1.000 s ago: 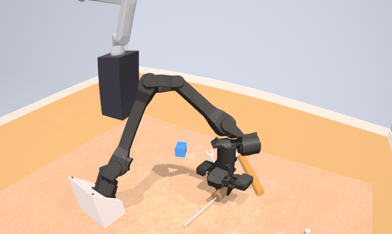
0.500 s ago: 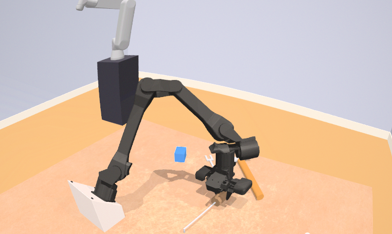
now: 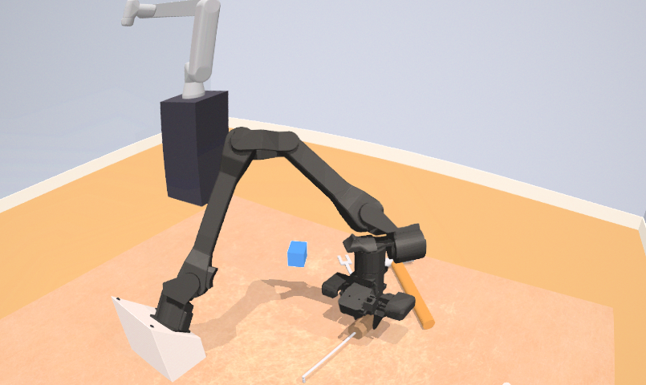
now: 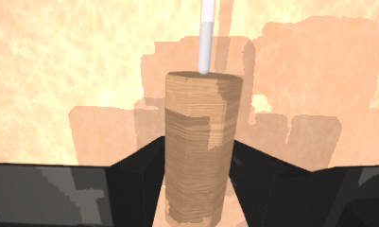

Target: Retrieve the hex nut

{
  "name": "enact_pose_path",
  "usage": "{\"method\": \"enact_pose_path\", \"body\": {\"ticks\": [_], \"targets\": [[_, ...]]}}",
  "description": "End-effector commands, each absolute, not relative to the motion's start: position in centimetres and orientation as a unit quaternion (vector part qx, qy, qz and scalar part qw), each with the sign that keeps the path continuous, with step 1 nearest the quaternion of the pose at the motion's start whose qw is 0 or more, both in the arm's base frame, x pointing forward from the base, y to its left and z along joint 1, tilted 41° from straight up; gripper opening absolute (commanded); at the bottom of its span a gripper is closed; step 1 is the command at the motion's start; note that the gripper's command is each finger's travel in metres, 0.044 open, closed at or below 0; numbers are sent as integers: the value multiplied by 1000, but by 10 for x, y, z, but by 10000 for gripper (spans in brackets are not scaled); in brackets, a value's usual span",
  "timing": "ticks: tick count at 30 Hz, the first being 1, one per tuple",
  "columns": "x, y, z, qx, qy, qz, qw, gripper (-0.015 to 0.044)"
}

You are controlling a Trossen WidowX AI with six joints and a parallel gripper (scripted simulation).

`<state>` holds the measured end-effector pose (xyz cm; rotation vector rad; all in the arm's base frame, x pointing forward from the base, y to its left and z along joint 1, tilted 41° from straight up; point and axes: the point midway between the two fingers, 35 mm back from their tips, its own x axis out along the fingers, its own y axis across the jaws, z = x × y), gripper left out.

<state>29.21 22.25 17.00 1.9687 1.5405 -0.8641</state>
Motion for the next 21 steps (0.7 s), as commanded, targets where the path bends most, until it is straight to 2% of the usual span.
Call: {"method": "enact_pose_path", "body": {"ticks": [1,21], "targets": [[292,226,167,721,565,-317,246,0],[292,226,167,728,559,-313,246,0]]}}
